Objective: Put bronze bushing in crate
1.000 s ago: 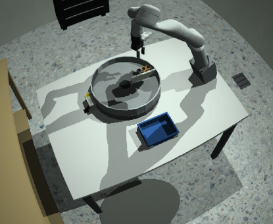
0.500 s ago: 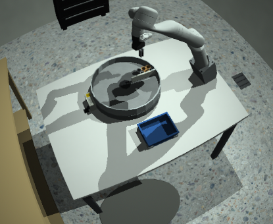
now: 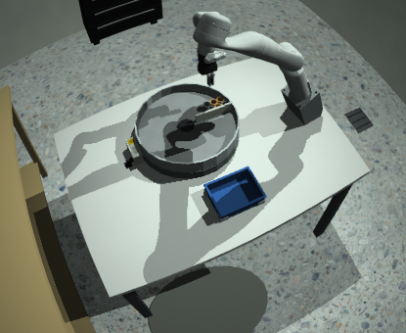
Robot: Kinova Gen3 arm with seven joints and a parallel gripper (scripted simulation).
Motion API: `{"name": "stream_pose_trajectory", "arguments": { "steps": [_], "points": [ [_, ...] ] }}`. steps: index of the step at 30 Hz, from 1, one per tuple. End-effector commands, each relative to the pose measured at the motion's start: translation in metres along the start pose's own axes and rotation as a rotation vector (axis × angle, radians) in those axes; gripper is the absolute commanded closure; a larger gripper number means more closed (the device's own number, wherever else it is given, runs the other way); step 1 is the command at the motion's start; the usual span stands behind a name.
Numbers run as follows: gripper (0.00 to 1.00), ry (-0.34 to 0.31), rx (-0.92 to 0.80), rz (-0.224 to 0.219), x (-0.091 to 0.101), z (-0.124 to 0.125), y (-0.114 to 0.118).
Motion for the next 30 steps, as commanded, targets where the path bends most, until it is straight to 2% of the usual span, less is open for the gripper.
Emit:
{"name": "stream_pose_trajectory", "arguments": {
  "steps": [1, 6, 18, 23, 30],
  "points": [
    [0.73, -0.001, -0.001, -0.001, 0.0, 0.0, 0.0],
    [0.73, 0.0, -0.249, -0.001, -0.007, 0.0, -0.002],
    [0.73, 0.0, -0.249, -0.001, -0.007, 0.0, -0.002],
    [0.73, 0.0, -0.498, -0.001, -0.013, -0.001, -0.003],
    [0.73, 0.0, -0.498, -0.001, -0.013, -0.001, -0.003]
  ]
}}
Point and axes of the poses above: the point where the finger pads meet when closed, its own x axis back along the fingers, its own y axis across the jaws, z = x × y, the point moved 10 cm from there along x, back along the fingers, and after that the axes turned 13 degrees about -x, right-handed, at the moved point
